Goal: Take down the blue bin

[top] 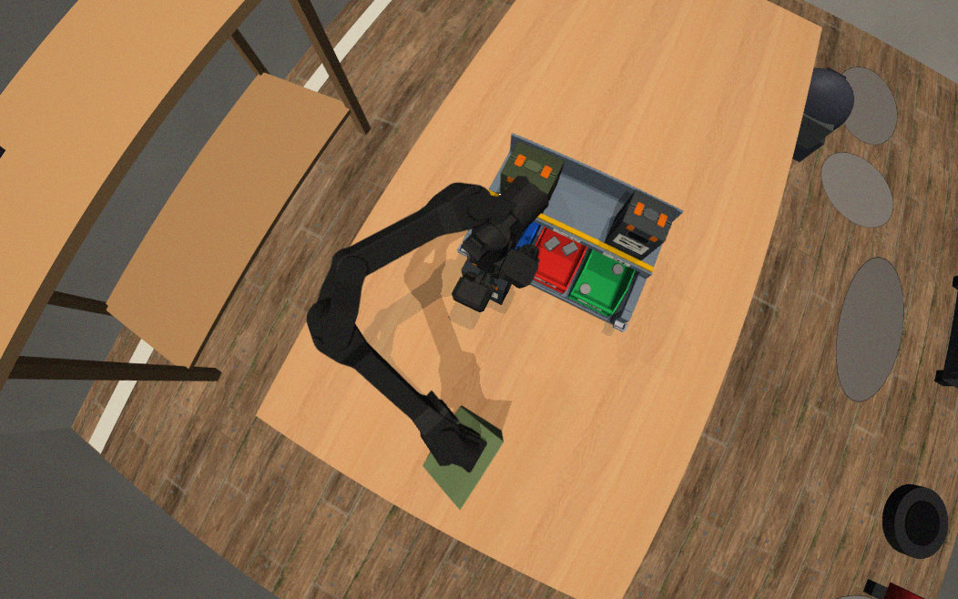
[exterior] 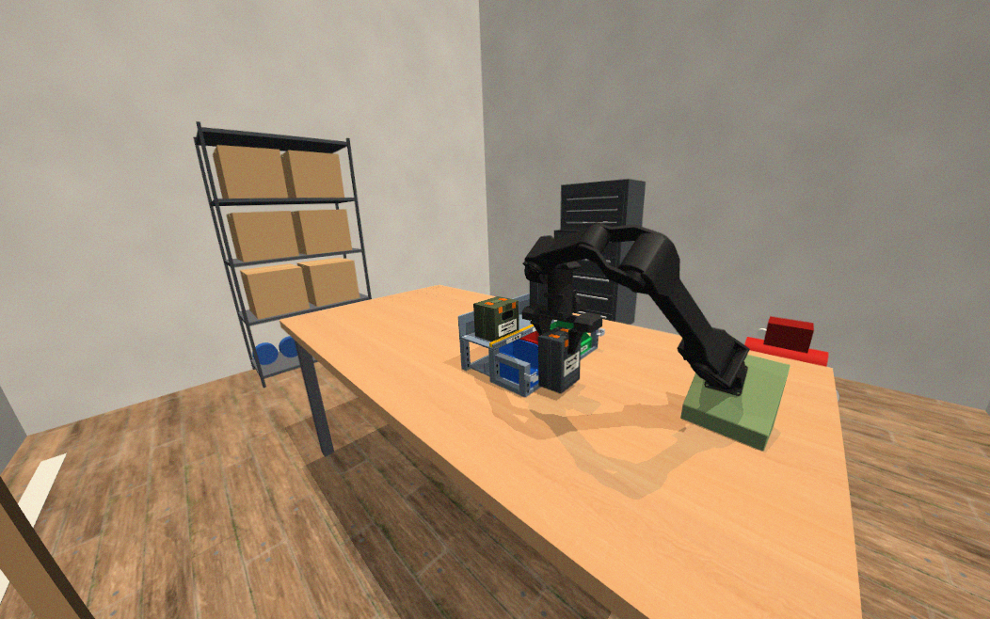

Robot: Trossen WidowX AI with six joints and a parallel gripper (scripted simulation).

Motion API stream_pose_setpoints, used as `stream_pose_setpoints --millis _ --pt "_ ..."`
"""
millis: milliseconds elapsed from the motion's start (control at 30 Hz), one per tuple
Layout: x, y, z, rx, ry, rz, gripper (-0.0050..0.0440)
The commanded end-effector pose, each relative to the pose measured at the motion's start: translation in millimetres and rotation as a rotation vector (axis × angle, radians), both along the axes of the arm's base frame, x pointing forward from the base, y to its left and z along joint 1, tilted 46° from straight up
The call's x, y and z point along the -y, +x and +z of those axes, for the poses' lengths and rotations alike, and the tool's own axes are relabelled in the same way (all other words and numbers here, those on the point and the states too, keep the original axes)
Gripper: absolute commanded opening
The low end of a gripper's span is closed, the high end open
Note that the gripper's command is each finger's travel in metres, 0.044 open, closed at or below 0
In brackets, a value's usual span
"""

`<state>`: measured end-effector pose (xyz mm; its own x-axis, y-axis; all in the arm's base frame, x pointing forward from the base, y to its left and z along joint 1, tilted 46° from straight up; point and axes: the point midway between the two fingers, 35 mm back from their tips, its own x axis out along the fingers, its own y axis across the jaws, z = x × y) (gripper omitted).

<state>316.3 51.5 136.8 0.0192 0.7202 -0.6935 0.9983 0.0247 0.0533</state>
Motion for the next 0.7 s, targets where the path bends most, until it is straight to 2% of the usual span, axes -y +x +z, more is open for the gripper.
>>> stream_pose_setpoints --millis 0,667 --pt "8.0 1.5 10.2 0.034 -0.007 -0.024 0.0000" --pt "8.0 1.5 10.2 0.034 -0.007 -0.024 0.0000"
